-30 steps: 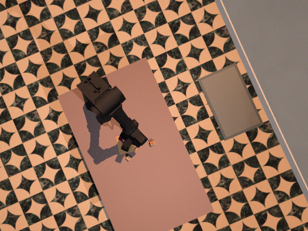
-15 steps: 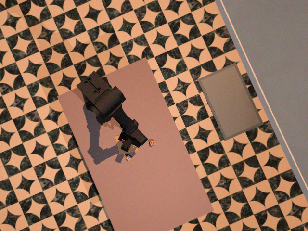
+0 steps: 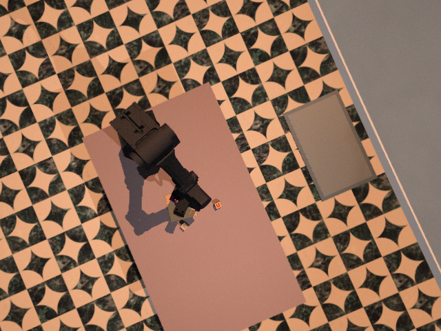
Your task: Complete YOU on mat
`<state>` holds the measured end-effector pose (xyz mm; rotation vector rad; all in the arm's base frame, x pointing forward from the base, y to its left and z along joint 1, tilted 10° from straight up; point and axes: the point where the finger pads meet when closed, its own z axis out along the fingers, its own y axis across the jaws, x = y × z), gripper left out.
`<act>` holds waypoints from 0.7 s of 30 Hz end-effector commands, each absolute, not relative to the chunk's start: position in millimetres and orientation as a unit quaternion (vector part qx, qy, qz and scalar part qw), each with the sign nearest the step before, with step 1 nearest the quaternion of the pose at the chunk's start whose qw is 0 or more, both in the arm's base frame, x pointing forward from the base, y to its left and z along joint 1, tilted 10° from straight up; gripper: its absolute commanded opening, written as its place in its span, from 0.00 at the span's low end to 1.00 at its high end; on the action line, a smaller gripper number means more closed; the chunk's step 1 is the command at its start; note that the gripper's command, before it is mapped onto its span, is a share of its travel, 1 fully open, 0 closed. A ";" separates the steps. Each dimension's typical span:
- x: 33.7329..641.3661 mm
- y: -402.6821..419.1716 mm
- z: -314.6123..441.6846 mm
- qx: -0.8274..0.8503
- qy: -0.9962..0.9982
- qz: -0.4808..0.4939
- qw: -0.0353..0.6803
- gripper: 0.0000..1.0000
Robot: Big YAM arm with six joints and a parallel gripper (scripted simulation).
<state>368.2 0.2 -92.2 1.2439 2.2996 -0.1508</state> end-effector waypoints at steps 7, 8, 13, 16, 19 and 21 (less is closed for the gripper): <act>371.9 2.6 -89.8 0.451 0.851 -0.053 0.264 1.00; 371.9 2.6 -89.8 0.451 0.851 -0.053 0.264 1.00; 364.9 -23.1 -98.1 0.458 0.849 -0.057 0.259 1.00; 359.5 -47.5 -102.2 0.458 0.848 -0.057 0.260 1.00; 359.0 -50.9 -102.0 0.458 0.848 -0.057 0.261 1.00; 371.7 -50.6 -92.3 0.459 0.843 -0.048 0.275 1.00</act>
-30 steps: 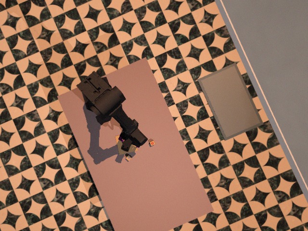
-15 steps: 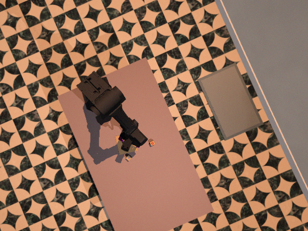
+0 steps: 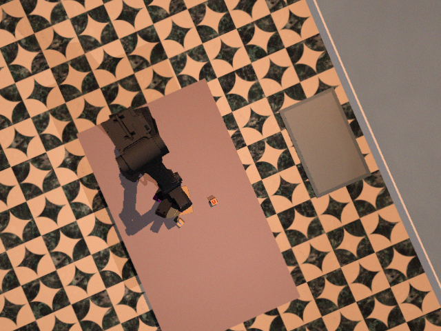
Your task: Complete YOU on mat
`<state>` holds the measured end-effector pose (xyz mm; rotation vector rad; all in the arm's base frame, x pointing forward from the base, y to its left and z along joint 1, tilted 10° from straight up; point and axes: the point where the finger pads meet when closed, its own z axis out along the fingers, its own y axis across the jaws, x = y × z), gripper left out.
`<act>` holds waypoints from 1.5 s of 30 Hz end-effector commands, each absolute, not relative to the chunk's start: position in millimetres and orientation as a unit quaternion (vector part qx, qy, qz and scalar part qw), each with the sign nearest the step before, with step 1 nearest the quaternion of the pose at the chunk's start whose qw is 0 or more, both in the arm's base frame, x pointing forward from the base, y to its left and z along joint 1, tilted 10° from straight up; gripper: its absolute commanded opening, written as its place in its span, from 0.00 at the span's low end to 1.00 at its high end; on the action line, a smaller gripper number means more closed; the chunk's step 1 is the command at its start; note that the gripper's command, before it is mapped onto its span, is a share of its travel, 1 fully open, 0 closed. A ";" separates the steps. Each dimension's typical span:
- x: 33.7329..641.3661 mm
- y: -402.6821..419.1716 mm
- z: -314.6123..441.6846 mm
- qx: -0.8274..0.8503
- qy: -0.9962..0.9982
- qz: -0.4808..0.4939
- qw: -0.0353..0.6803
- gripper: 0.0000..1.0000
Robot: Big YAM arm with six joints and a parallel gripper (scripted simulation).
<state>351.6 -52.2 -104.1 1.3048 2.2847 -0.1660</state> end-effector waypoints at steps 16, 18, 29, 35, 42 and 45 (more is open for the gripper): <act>375.6 -45.5 -92.0 0.453 0.846 -0.047 0.277 1.00; 375.6 -45.5 -92.0 0.453 0.846 -0.047 0.277 1.00; 375.6 -45.5 -92.0 0.453 0.846 -0.047 0.277 1.00; 375.6 -45.5 -92.0 0.453 0.846 -0.047 0.277 1.00; 375.6 -45.5 -92.0 0.453 0.846 -0.047 0.277 1.00; 375.6 -45.5 -92.0 0.453 0.846 -0.047 0.277 1.00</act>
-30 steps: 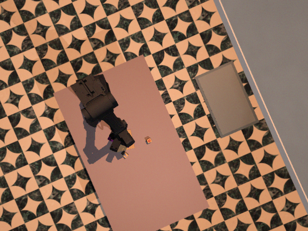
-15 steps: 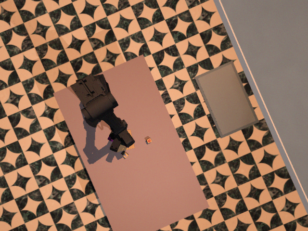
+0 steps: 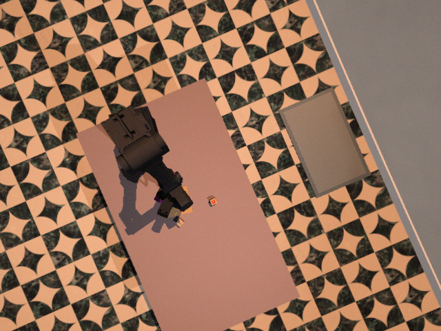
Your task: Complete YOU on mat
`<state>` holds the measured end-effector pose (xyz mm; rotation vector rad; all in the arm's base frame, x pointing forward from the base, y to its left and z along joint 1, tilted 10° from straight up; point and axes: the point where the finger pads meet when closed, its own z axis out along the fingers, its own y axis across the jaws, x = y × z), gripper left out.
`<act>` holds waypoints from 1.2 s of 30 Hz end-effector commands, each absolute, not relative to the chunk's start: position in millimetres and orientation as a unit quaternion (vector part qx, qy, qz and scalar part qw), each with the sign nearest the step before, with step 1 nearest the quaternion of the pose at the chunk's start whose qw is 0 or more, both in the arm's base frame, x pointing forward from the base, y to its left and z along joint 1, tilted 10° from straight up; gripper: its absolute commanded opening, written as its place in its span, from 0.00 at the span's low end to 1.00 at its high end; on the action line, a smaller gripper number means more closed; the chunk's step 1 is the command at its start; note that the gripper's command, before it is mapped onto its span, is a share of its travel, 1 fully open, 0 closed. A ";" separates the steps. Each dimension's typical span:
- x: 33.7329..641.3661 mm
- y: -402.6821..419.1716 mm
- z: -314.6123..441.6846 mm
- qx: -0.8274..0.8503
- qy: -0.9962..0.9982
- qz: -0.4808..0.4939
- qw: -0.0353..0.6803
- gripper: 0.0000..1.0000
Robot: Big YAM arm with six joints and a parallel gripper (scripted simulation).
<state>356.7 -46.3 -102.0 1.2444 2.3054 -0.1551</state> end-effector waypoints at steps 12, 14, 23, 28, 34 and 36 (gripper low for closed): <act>429.4 -72.6 -102.3 0.458 0.848 -0.056 0.262 1.00; 447.8 -81.0 -102.7 0.458 0.847 -0.056 0.263 1.00; 457.7 -78.8 -99.6 0.447 0.854 -0.055 0.262 1.00; 475.8 -81.5 -90.8 0.449 0.847 -0.047 0.281 1.00; 474.2 -81.4 -91.8 0.449 0.847 -0.048 0.279 1.00; 474.2 -81.4 -91.8 0.449 0.847 -0.048 0.279 1.00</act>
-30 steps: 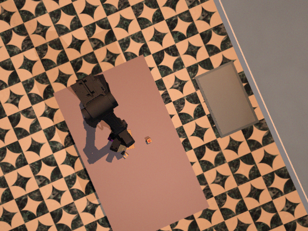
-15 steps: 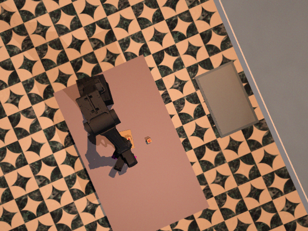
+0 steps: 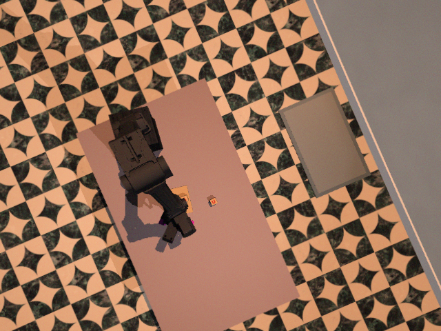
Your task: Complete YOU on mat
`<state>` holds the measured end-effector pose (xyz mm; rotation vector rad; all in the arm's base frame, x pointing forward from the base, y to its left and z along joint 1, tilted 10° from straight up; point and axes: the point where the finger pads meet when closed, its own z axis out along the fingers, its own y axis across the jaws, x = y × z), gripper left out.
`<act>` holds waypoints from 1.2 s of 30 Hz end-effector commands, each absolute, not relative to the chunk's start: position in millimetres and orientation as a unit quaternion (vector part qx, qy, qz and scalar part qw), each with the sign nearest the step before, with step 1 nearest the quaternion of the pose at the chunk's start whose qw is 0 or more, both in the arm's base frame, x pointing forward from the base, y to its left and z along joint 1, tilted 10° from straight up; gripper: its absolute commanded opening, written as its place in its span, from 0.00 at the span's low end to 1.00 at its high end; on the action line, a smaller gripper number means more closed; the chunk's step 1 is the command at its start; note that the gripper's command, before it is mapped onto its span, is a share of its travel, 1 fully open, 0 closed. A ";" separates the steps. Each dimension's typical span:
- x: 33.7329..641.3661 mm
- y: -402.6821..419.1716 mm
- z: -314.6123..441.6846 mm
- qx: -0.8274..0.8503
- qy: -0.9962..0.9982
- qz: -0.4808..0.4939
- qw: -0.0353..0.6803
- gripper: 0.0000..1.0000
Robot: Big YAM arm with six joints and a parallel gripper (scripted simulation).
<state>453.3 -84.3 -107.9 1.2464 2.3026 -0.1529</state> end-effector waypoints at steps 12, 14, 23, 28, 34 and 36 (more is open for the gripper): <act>474.2 -81.4 -91.8 0.449 0.847 -0.048 0.279 1.00; 474.2 -81.4 -91.8 0.449 0.847 -0.048 0.279 1.00; 474.2 -81.4 -91.8 0.449 0.847 -0.048 0.279 1.00; 474.2 -81.4 -91.8 0.449 0.847 -0.048 0.279 1.00; 475.5 -76.8 -93.3 0.443 0.854 -0.046 0.269 1.00; 484.7 -56.9 -85.8 0.402 0.880 -0.033 0.251 1.00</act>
